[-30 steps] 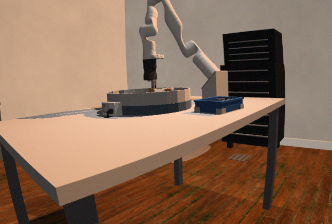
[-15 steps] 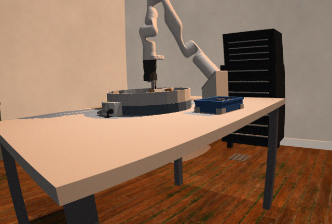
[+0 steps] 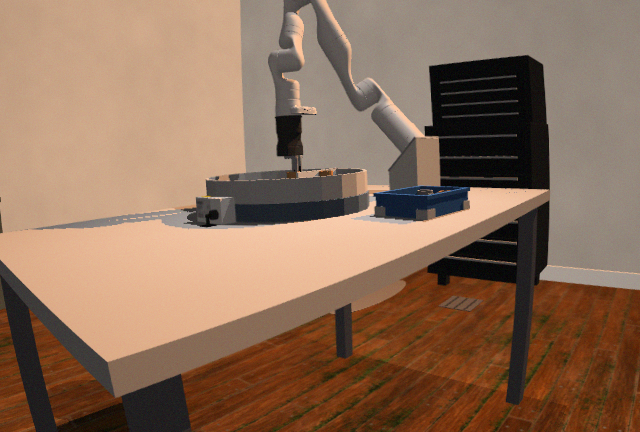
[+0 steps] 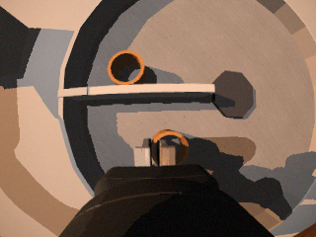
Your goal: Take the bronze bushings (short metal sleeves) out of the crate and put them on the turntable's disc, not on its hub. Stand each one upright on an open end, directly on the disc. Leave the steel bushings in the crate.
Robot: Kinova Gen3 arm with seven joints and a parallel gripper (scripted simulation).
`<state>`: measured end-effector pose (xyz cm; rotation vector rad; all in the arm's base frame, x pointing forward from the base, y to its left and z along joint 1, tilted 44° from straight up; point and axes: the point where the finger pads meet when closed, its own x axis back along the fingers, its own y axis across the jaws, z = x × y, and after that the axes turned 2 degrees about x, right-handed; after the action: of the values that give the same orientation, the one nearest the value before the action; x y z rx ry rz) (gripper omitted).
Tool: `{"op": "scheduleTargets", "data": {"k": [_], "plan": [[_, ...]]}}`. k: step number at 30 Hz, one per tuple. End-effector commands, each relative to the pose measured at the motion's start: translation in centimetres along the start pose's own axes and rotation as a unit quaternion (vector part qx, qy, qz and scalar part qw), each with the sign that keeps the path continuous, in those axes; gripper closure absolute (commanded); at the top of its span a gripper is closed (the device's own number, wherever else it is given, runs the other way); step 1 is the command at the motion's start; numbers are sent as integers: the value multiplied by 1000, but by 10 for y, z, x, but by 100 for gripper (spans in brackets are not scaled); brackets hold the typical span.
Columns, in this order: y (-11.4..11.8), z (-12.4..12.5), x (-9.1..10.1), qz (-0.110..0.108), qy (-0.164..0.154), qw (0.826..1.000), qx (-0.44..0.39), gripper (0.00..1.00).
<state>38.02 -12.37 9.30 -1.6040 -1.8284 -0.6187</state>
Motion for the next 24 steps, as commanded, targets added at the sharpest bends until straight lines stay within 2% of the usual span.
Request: {"op": "scheduleTargets", "data": {"k": [1, 23, 24], "plan": [[0, 0, 0, -1, 0, 1000, 0, 100], [0, 0, 0, -1, 0, 1000, 0, 100], [0, 0, 0, -1, 0, 1000, 0, 62]]}}
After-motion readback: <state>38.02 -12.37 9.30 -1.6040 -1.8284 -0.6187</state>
